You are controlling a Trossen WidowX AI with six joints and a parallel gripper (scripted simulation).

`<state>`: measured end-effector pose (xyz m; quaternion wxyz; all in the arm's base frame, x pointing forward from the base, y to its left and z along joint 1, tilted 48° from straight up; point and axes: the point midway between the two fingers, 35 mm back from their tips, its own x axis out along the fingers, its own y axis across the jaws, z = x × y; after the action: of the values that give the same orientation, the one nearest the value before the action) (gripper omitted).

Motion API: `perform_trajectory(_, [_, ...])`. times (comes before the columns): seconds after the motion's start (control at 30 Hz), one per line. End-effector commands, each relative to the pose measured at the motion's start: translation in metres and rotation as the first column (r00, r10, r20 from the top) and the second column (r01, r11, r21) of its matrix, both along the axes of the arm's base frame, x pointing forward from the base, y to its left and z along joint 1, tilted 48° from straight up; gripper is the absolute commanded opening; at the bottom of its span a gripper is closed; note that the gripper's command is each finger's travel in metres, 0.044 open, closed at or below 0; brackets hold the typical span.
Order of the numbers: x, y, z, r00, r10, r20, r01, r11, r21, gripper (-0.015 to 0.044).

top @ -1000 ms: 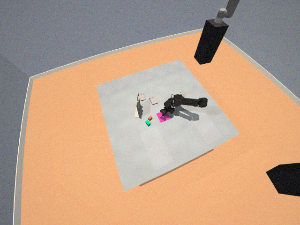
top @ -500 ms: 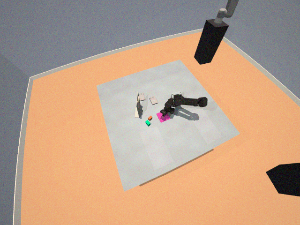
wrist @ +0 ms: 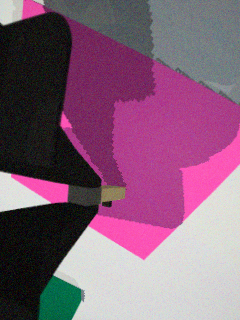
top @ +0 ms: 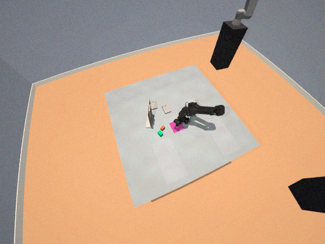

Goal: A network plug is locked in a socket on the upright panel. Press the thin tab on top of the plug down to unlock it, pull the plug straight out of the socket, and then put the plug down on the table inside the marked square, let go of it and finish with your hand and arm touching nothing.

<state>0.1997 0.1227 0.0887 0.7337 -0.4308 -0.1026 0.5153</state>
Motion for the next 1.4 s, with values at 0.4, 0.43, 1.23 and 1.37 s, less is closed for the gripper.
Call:
perform_trajectory(0.4, [-0.001, -0.003, -0.001, 1.000, 0.002, -0.002, -0.002, 1.000, -0.006, 0.0156])
perform_trajectory(0.43, [-0.001, -0.003, -0.001, 1.000, 0.002, -0.003, -0.002, 1.000, -0.008, 0.0156])
perform_trajectory(1.23, [-0.006, -0.018, -0.002, 1.000, 0.006, -0.013, -0.006, 1.000, -0.023, 0.0156])
perform_trajectory(1.37, [-0.008, -0.020, -0.001, 1.000, 0.006, -0.014, -0.006, 1.000, -0.023, 0.0156])
